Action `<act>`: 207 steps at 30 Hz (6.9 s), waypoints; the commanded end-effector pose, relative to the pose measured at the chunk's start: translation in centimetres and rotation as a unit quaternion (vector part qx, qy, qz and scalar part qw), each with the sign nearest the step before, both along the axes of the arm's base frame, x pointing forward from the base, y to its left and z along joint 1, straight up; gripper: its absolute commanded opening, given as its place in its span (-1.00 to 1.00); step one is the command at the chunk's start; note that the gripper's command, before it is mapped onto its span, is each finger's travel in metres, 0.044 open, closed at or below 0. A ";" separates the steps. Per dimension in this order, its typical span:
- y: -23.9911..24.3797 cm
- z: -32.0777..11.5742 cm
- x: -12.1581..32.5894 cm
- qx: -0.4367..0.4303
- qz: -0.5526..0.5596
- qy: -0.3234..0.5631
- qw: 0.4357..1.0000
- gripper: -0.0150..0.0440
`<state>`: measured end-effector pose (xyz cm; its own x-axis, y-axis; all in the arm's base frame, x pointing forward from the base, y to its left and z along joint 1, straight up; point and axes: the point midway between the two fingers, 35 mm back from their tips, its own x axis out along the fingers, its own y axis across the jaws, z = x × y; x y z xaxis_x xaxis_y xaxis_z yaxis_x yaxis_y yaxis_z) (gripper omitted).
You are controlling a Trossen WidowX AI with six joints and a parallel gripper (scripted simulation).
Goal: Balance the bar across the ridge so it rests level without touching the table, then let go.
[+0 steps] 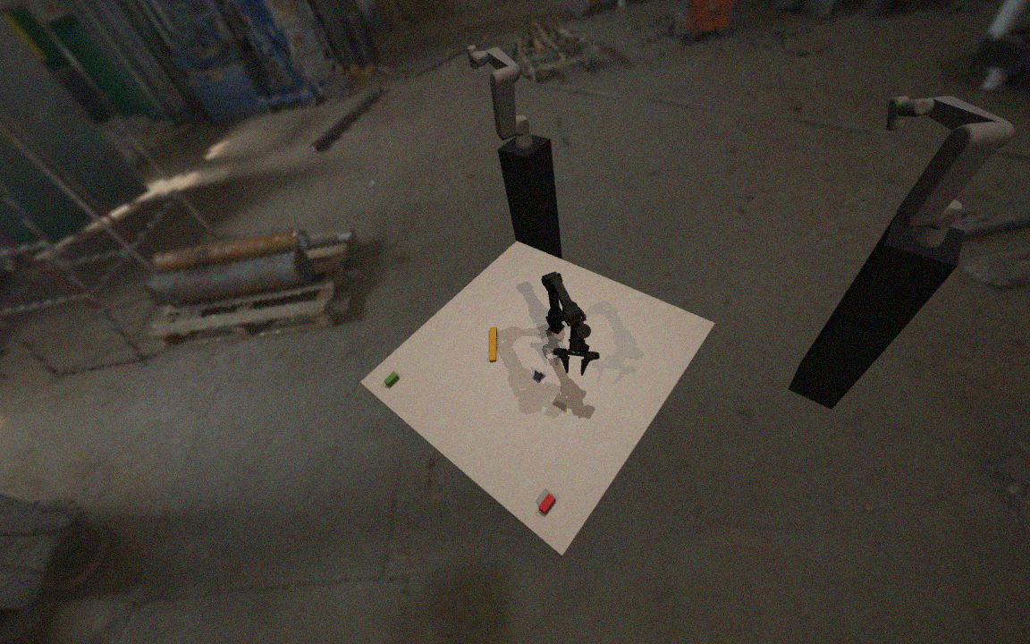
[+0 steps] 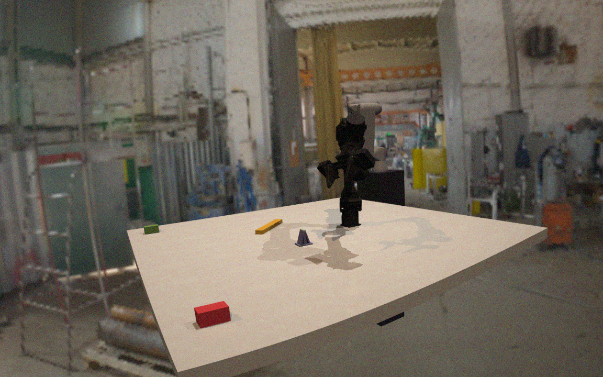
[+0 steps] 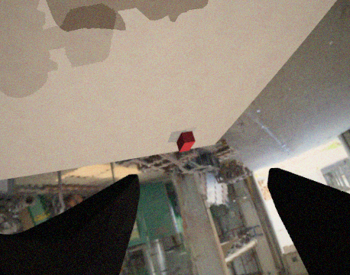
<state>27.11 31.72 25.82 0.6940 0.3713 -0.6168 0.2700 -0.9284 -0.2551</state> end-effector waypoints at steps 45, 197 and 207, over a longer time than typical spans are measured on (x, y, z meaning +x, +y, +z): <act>-23.5 -6.4 11.5 0.101 -0.432 0.180 0.878 0.58; -55.1 -17.1 -1.4 0.323 -0.864 0.288 0.255 -0.49; -55.1 -14.6 -1.5 0.323 -0.864 0.289 0.255 -0.49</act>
